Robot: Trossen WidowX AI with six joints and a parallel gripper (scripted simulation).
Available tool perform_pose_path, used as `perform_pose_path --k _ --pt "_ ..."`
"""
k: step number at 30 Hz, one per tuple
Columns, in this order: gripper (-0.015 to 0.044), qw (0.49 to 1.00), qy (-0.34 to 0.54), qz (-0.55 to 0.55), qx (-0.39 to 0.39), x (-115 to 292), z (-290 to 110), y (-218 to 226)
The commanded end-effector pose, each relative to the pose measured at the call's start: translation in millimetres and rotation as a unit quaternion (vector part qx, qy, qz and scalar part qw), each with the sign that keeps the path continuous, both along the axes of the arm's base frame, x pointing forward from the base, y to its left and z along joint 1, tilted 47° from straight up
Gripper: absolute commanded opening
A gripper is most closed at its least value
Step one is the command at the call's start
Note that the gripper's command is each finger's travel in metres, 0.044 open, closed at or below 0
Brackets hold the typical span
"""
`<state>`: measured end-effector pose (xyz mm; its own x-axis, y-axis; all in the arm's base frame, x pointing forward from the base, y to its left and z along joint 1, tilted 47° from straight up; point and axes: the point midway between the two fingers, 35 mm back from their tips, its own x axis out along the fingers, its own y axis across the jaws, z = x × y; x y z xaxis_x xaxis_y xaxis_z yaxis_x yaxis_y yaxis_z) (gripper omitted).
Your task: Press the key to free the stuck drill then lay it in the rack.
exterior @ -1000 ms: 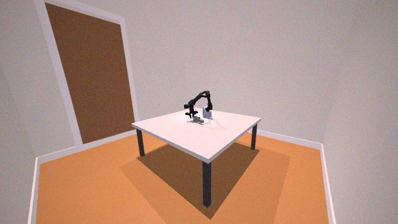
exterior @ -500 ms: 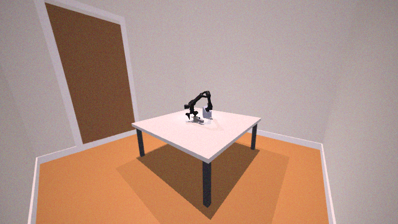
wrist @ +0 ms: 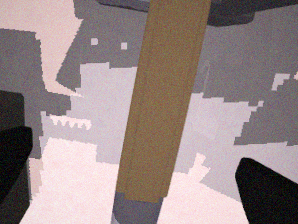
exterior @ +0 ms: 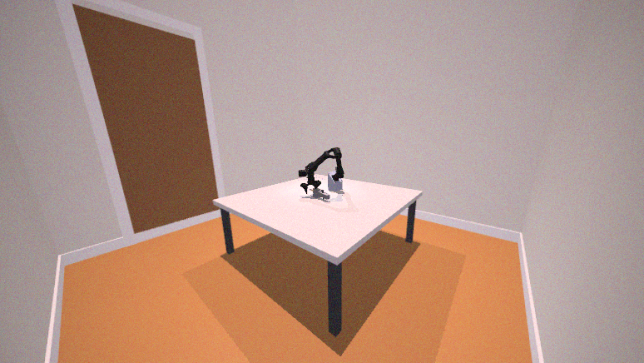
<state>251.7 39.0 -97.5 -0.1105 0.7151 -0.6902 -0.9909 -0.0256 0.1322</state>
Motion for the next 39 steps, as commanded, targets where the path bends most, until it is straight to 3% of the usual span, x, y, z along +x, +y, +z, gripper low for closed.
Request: perform_pose_path --k 1,10,27,39 --pt "0.0440 1.000 0.002 -0.002 0.002 0.1 1.3 2.5" --pt "0.0440 1.000 0.002 -0.002 0.002 0.4 2.9 5.9" --pt "0.0000 1.000 0.000 0.000 0.000 0.5 1.9 3.7" --pt "0.0000 1.000 0.002 -0.002 0.002 0.2 3.8 1.9"
